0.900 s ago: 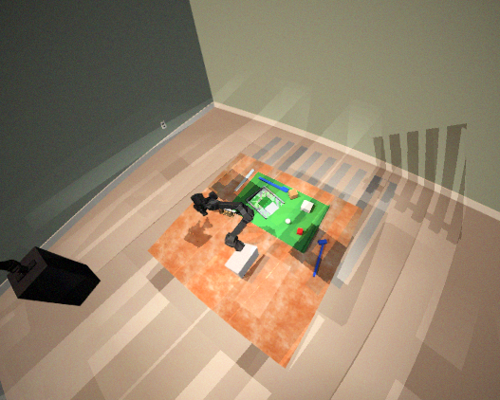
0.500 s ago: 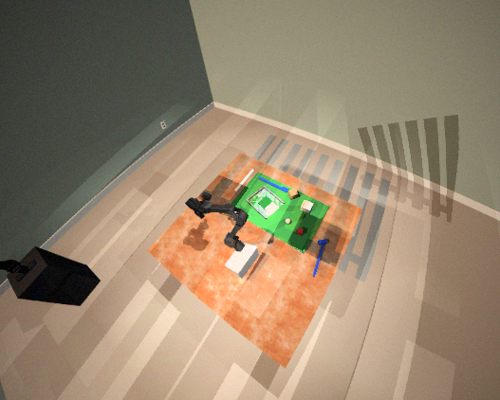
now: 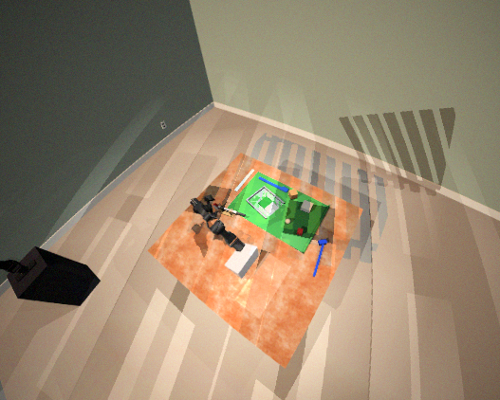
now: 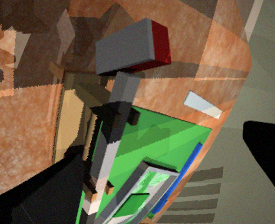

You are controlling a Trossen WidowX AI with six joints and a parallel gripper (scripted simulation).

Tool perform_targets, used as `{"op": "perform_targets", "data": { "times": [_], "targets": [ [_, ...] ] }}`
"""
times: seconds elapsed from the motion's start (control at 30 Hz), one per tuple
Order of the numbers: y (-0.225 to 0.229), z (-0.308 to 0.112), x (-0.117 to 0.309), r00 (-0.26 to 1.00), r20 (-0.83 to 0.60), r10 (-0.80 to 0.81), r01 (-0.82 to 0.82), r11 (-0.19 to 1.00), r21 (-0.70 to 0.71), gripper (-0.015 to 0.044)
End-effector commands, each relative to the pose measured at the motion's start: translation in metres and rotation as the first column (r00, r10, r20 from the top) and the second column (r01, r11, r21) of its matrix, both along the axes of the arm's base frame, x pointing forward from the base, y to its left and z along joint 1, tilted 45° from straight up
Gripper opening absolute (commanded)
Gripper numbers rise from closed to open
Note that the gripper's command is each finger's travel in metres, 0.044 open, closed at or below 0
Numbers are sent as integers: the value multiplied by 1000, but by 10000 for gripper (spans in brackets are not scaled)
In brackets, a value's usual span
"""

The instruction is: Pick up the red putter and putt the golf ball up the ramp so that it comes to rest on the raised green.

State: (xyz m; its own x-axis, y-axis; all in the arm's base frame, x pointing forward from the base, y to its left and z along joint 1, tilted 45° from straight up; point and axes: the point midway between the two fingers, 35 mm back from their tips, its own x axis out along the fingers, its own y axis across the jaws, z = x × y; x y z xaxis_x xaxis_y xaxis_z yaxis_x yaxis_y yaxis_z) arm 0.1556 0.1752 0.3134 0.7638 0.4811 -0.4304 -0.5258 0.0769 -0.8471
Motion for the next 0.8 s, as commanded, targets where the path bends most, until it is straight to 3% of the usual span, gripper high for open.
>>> {"op": "perform_targets", "data": {
  "times": [0.0,0.2,0.43,0.6,0.77],
  "targets": [
    [-4,-36,25,995,-102,6,-26,980,-196,440],
    [-25,-89,55,948,-317,-10,-105,933,-345,440],
    [-57,-139,70,819,-574,7,-230,920,-318,440],
    [-78,-163,65,650,-741,169,-357,928,-102,440],
    [-98,-166,69,561,-739,373,-328,920,215,440]
  ]
}}
